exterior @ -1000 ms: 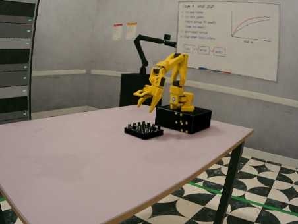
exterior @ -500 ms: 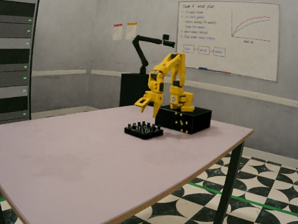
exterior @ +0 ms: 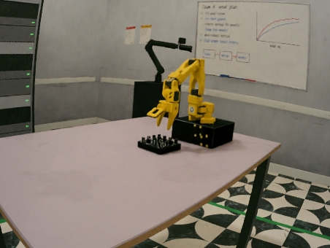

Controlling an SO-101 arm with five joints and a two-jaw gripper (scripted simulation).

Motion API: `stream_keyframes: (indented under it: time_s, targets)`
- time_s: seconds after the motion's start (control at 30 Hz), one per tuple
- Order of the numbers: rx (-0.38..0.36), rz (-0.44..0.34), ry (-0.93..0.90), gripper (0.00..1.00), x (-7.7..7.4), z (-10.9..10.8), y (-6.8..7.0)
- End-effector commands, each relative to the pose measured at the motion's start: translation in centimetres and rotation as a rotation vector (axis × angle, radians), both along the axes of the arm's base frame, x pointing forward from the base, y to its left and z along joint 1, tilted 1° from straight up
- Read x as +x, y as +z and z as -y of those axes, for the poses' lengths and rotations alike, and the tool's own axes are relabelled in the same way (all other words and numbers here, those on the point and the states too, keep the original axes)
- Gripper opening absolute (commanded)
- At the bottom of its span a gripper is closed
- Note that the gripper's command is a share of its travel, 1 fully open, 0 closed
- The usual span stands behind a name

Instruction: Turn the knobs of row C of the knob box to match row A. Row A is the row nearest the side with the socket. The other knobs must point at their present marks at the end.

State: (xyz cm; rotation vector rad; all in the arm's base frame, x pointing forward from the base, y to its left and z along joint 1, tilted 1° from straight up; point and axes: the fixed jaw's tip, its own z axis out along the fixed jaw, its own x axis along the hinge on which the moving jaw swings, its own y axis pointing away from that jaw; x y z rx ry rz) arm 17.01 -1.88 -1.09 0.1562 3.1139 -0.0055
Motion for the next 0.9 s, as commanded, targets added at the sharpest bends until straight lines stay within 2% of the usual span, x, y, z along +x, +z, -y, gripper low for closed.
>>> stream_keyframes:
  time_s: [0.0, 0.37, 0.7, 0.87]
  targets:
    - [0.003, -0.015, -0.013, 0.25, -0.2, 0.6, -0.1]
    - [0.003, -0.015, -0.053, 0.11, -0.5, 2.0, -0.1]
    - [0.003, -0.015, -0.056, 0.1, -0.5, 2.1, -0.1]
    - [0.003, -0.015, -0.056, 0.1, 0.2, 2.3, 0.0]
